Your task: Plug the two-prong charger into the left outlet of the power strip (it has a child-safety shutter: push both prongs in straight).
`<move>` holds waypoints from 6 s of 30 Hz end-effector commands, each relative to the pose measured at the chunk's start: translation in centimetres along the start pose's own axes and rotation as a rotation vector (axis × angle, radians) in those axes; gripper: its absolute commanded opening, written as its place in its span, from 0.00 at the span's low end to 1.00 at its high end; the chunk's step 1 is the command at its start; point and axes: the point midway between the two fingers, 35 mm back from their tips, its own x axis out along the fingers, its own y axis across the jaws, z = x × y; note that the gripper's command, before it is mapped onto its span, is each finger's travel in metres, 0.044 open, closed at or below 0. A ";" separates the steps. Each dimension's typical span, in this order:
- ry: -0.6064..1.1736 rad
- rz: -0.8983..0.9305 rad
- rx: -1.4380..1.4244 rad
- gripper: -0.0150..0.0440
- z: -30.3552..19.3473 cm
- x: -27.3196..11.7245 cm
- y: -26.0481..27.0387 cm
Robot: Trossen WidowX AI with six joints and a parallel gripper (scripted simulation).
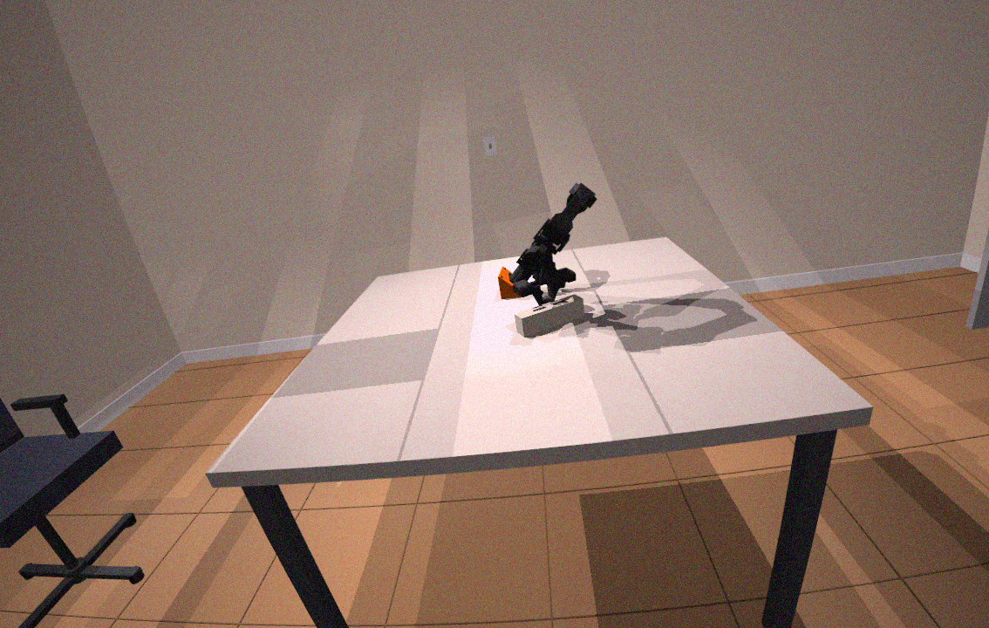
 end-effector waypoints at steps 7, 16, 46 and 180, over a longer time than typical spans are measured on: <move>-0.004 0.000 0.002 0.25 0.3 0.0 0.0; -0.004 0.000 0.002 0.25 0.4 -0.1 0.0; -0.004 0.000 0.002 0.25 0.9 -0.1 0.0; -0.005 0.000 0.001 0.25 3.4 0.0 0.1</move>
